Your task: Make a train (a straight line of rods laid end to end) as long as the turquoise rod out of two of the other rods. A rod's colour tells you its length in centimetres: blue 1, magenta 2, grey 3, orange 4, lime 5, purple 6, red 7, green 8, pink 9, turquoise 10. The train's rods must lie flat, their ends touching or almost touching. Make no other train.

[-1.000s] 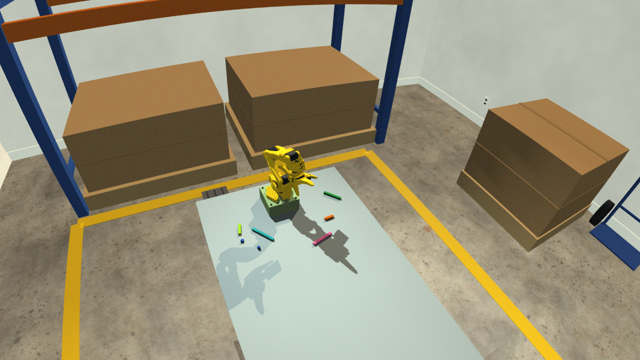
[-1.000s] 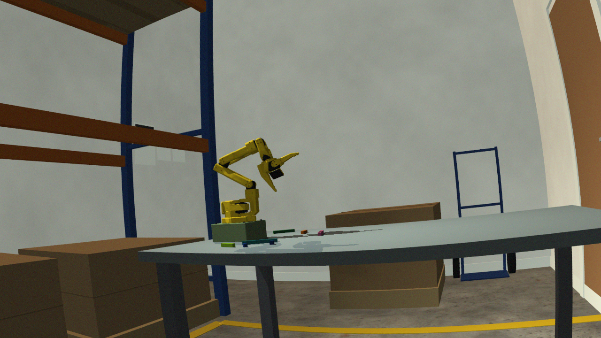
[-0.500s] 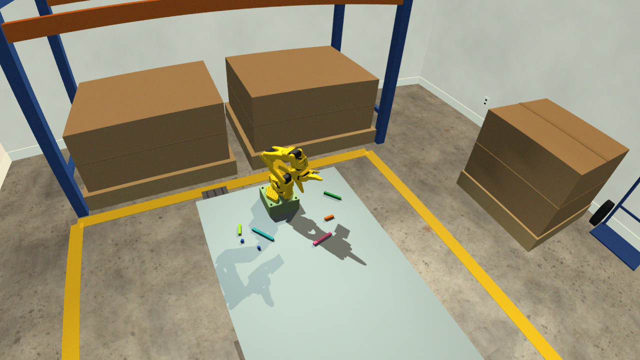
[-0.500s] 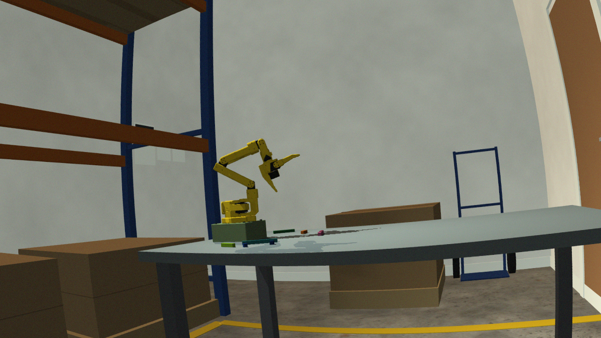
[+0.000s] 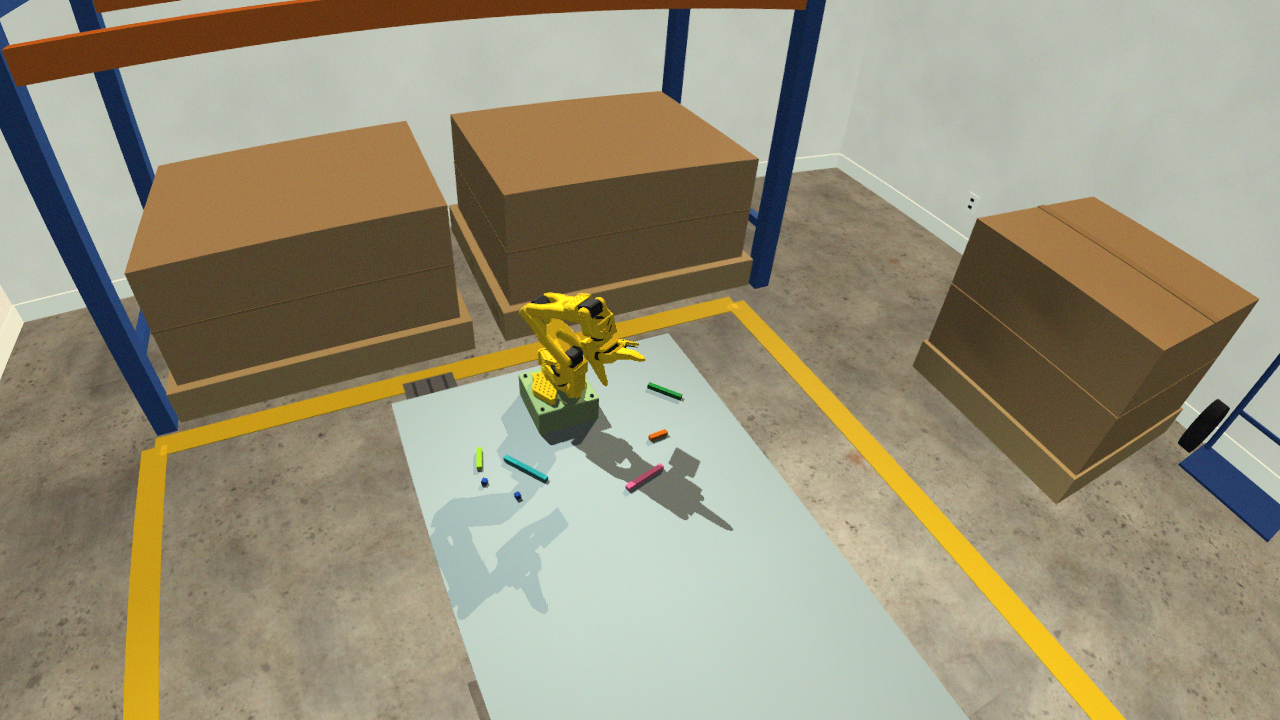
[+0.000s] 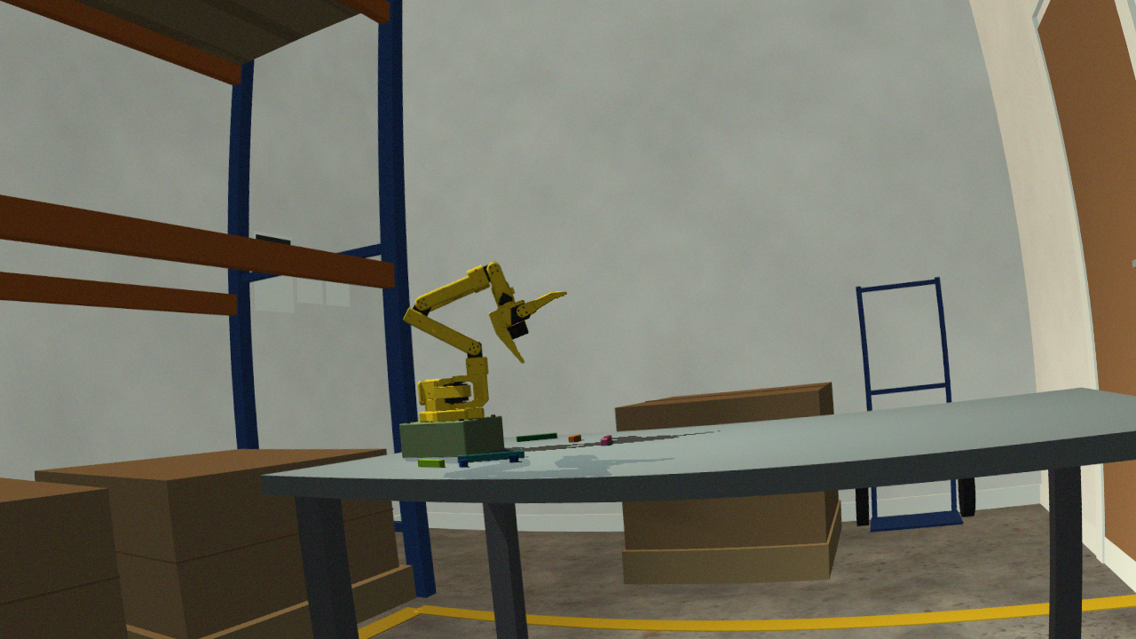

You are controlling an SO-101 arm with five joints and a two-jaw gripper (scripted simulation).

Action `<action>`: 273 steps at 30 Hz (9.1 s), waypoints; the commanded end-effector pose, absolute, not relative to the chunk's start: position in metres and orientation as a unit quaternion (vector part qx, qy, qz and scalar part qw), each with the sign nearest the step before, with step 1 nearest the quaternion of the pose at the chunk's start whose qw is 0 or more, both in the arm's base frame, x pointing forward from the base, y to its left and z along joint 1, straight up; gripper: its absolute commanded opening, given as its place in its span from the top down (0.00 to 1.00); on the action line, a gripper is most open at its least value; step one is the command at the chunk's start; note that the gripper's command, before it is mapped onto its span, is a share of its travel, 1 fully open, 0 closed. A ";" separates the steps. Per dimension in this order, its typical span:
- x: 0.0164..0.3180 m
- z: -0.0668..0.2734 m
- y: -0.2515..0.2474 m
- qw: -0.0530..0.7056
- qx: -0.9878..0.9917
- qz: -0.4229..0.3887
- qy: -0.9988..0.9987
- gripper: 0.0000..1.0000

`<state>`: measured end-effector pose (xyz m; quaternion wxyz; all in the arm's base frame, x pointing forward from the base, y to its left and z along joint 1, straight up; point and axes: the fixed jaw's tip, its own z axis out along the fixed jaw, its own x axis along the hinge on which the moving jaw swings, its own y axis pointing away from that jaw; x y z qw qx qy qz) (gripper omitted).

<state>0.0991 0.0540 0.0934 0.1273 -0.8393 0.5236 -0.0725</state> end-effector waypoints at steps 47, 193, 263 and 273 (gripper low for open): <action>0.099 0.091 0.056 0.124 -0.839 -0.068 0.525 0.00; 0.025 0.097 0.120 0.149 -0.980 -0.011 0.130 0.00; 0.007 0.091 0.111 0.138 -0.989 0.000 0.058 0.00; 0.007 0.091 0.111 0.138 -0.989 0.000 0.058 0.00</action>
